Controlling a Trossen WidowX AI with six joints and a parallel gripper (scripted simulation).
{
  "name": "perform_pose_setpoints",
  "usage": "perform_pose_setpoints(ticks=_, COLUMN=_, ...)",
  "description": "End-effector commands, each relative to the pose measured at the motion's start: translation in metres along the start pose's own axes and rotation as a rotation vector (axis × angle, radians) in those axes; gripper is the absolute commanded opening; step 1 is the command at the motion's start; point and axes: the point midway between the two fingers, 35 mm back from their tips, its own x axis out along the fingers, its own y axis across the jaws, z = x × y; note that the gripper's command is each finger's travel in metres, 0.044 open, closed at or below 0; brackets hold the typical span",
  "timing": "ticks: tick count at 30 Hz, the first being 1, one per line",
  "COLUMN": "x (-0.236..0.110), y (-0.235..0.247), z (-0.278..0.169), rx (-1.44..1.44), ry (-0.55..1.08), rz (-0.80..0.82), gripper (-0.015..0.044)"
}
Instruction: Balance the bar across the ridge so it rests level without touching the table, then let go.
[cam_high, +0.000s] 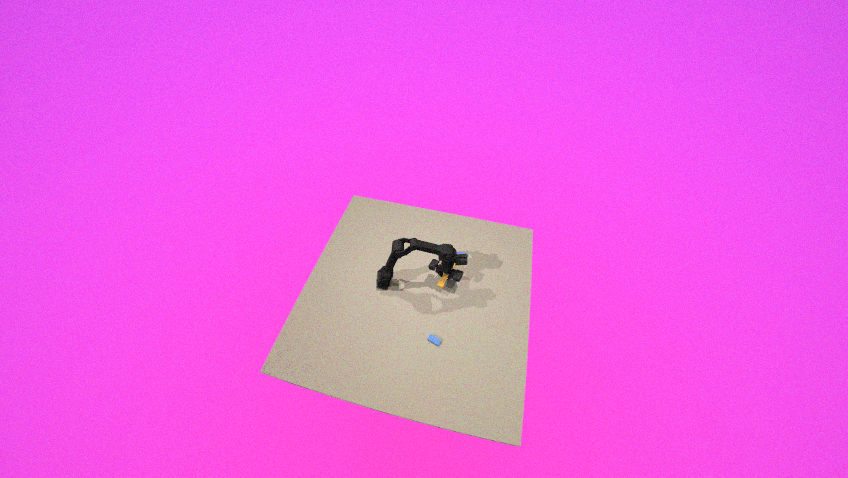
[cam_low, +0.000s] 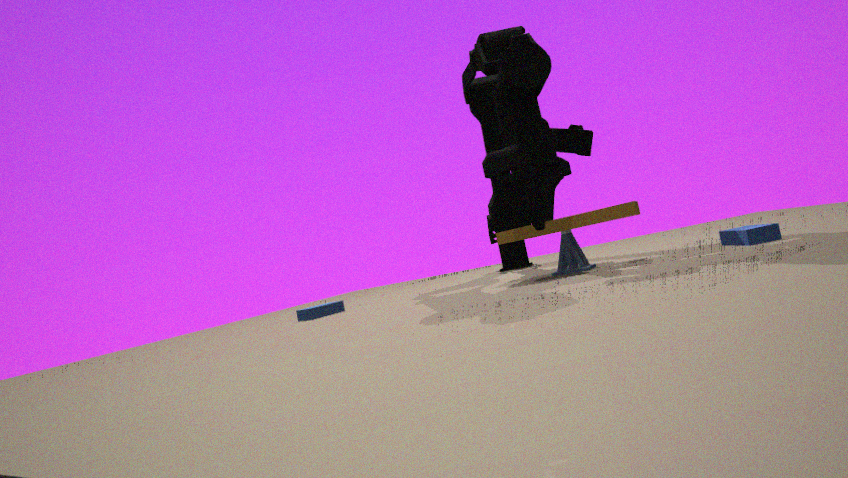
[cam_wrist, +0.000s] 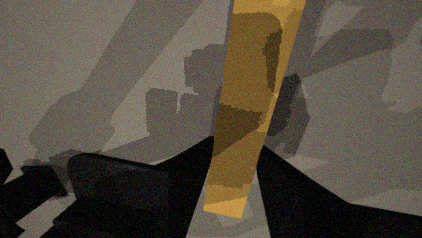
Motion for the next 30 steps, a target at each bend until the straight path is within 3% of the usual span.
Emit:
perform_pose_setpoints(ticks=1, x=0.0, y=0.0, z=0.0, rx=0.0, ry=0.0, rz=0.0, gripper=0.0)
perform_pose_setpoints(ticks=8, x=0.0, y=0.0, z=0.0, rx=0.0, ry=0.0, rz=0.0, gripper=0.0167)
perform_pose_setpoints(ticks=30, x=0.0, y=0.0, z=0.0, rx=0.0, ry=0.0, rz=0.0, gripper=0.0169)
